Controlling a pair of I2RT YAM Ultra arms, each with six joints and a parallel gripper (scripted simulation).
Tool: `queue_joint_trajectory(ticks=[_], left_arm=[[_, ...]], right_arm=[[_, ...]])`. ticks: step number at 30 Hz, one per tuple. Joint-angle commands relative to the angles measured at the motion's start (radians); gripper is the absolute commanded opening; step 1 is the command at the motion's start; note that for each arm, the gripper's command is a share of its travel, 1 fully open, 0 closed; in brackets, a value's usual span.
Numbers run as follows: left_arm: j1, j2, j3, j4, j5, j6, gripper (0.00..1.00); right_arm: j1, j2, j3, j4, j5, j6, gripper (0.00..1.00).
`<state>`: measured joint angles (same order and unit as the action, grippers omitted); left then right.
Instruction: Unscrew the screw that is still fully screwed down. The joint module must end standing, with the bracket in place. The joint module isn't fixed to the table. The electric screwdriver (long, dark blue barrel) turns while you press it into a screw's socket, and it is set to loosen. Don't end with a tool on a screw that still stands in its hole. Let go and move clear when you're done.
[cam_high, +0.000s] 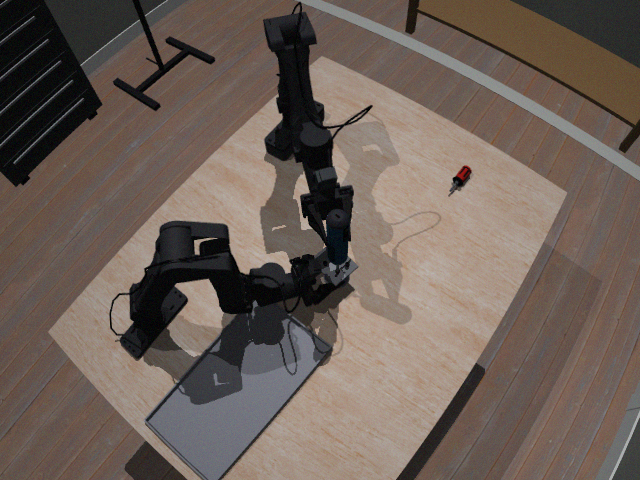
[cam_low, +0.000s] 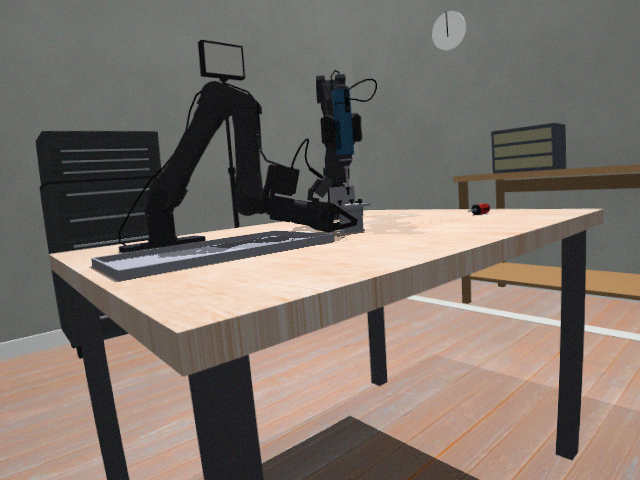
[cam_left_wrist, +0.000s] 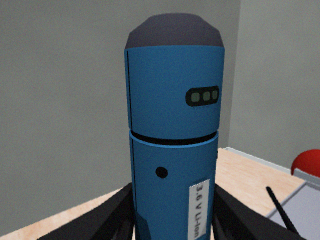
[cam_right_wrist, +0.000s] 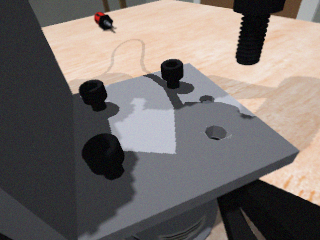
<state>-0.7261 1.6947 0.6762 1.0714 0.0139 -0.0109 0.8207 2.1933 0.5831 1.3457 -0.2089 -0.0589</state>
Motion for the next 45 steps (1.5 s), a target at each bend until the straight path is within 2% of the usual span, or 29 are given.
queue_joint_trajectory(ticks=[1, 45], left_arm=[[0.008, -0.044, 0.043, 0.060, 0.010, 0.002, 0.42], [0.006, -0.110, 0.076, -0.038, 0.004, 0.002, 0.42]], right_arm=[[0.002, -0.005, 0.006, -0.010, 0.005, 0.004, 0.59], [0.002, -0.005, 0.006, -0.010, 0.005, 0.004, 0.59]])
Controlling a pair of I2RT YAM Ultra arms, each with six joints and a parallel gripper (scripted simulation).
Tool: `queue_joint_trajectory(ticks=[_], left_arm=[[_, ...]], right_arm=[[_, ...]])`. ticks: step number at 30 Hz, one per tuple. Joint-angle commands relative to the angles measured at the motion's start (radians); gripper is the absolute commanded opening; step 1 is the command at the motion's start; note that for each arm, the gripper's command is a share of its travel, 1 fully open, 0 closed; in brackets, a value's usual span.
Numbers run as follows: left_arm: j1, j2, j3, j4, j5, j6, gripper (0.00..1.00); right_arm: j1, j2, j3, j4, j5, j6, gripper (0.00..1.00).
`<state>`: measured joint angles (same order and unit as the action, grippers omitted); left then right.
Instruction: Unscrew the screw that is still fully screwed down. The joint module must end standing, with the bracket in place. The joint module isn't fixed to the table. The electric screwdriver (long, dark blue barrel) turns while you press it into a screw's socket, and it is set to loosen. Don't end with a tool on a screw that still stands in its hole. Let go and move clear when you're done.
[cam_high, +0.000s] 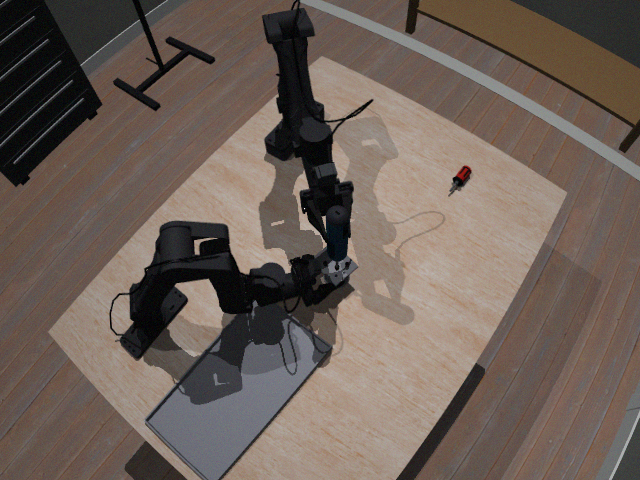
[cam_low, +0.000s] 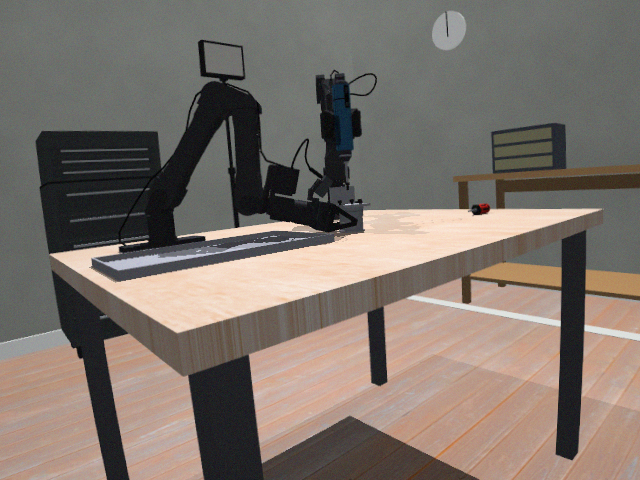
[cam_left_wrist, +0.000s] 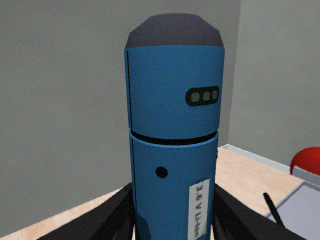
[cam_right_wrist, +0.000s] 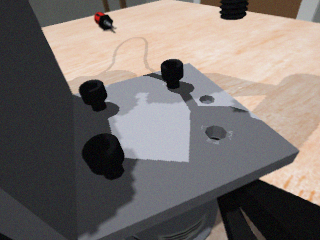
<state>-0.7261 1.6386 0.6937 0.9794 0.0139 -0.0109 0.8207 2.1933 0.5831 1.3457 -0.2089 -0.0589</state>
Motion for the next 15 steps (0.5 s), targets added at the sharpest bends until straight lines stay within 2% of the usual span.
queue_joint_trajectory(ticks=[1, 15], left_arm=[[0.006, -0.057, 0.060, 0.050, 0.003, 0.002, 0.42], [0.006, -0.070, 0.077, 0.019, 0.003, 0.002, 0.42]], right_arm=[[0.002, -0.005, 0.006, -0.010, 0.005, 0.004, 0.59], [0.002, -0.005, 0.006, -0.010, 0.005, 0.004, 0.59]])
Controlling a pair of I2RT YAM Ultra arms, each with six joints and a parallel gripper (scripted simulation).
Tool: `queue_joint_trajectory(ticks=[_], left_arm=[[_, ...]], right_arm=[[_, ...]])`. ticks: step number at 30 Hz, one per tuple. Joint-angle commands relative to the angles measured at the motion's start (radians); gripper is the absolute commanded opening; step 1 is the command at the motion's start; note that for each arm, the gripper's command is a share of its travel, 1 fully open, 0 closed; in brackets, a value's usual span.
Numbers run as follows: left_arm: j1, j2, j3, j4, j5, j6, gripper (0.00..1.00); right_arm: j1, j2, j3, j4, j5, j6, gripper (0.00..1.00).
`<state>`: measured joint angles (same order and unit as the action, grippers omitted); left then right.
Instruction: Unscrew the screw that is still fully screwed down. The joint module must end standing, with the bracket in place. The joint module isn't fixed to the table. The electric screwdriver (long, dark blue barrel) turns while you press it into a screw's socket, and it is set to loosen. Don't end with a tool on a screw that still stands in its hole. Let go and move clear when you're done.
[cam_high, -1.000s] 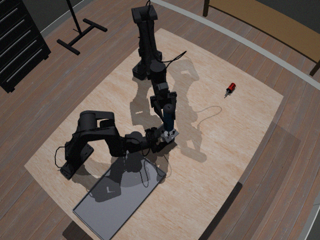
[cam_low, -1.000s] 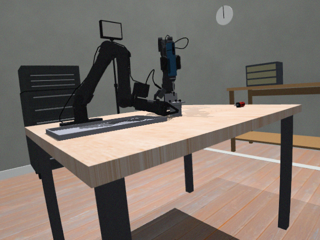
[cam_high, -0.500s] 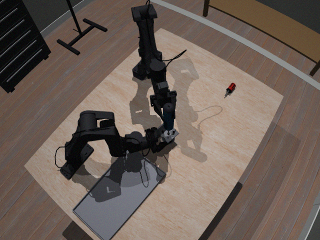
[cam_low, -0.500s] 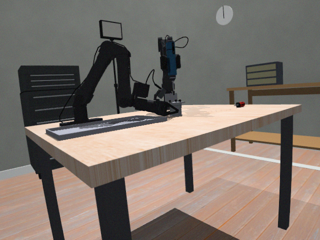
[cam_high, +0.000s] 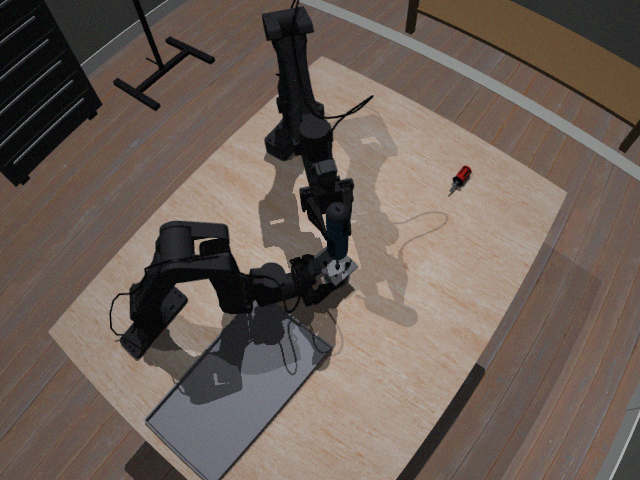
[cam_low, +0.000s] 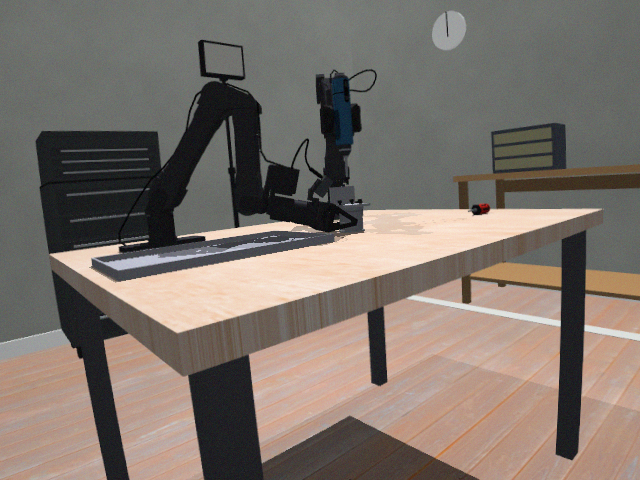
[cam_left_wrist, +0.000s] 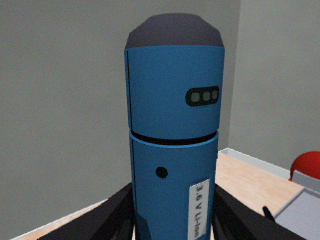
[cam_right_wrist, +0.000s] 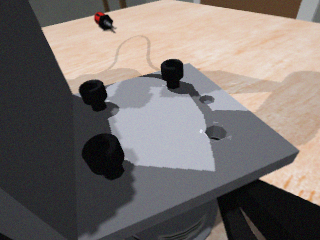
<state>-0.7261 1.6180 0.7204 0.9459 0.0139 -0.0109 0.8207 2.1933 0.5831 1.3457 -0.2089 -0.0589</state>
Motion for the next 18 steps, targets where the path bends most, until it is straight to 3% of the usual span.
queue_joint_trajectory(ticks=[1, 18], left_arm=[[0.006, -0.051, 0.051, 0.050, 0.003, 0.002, 0.42], [0.006, -0.060, 0.059, 0.033, 0.003, 0.002, 0.42]], right_arm=[[0.002, -0.005, 0.006, -0.010, 0.005, 0.004, 0.59], [0.002, -0.005, 0.006, -0.010, 0.005, 0.004, 0.59]])
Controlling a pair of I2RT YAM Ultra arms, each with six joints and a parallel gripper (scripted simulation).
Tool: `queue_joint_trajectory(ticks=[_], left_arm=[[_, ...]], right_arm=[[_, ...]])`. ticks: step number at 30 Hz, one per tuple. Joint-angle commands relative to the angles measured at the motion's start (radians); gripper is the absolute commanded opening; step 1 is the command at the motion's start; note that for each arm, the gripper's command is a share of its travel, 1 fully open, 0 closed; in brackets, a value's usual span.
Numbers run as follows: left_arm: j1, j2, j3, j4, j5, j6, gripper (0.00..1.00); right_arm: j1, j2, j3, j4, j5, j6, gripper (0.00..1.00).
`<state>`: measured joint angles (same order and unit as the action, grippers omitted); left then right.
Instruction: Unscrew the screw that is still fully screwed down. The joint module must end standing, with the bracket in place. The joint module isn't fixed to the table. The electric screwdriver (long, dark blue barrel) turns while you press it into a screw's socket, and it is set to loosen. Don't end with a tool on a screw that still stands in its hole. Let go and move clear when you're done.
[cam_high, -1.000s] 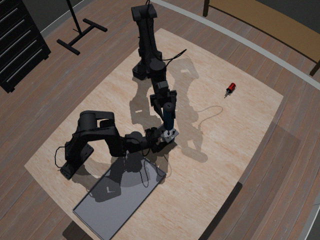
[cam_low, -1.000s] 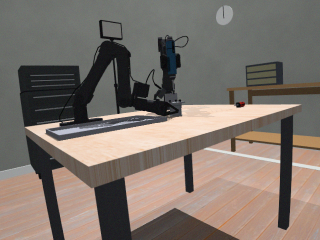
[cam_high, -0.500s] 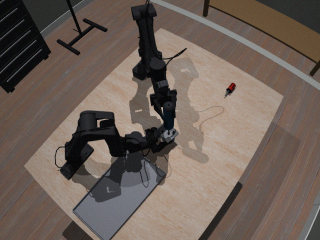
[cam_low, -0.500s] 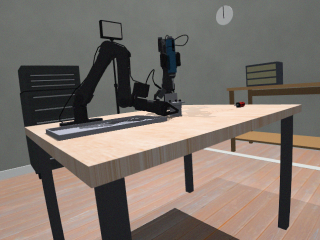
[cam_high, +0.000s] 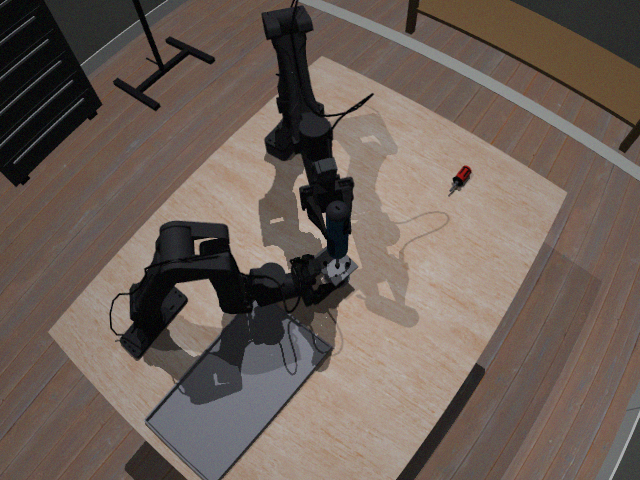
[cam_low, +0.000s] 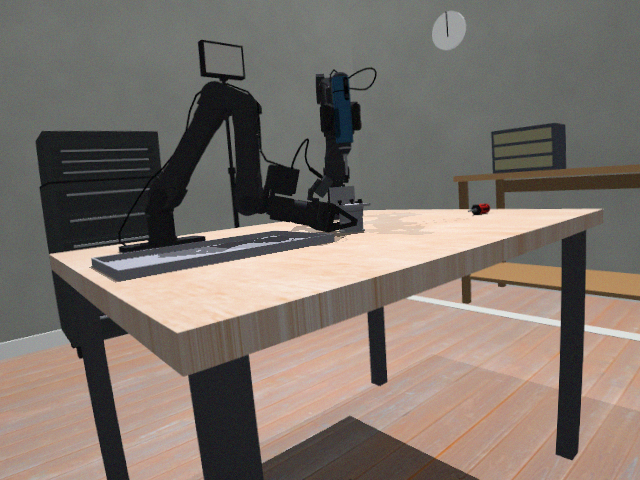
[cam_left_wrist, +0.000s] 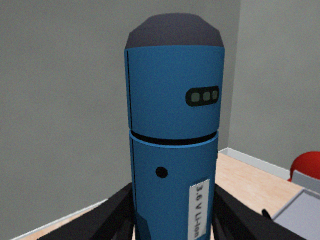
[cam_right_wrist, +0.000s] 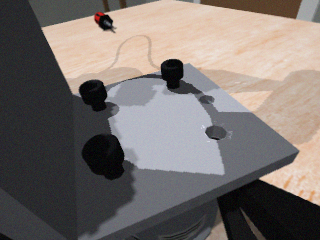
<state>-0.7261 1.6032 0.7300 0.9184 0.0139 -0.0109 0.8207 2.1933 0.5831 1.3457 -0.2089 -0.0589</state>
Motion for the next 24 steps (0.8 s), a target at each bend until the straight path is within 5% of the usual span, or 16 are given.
queue_joint_trajectory(ticks=[1, 24], left_arm=[[0.006, -0.045, 0.049, 0.061, 0.003, 0.002, 0.42], [0.007, -0.093, -0.008, 0.059, 0.005, 0.002, 0.42]], right_arm=[[0.002, -0.005, 0.006, -0.010, 0.005, 0.004, 0.59], [0.002, -0.005, 0.006, -0.010, 0.005, 0.004, 0.59]])
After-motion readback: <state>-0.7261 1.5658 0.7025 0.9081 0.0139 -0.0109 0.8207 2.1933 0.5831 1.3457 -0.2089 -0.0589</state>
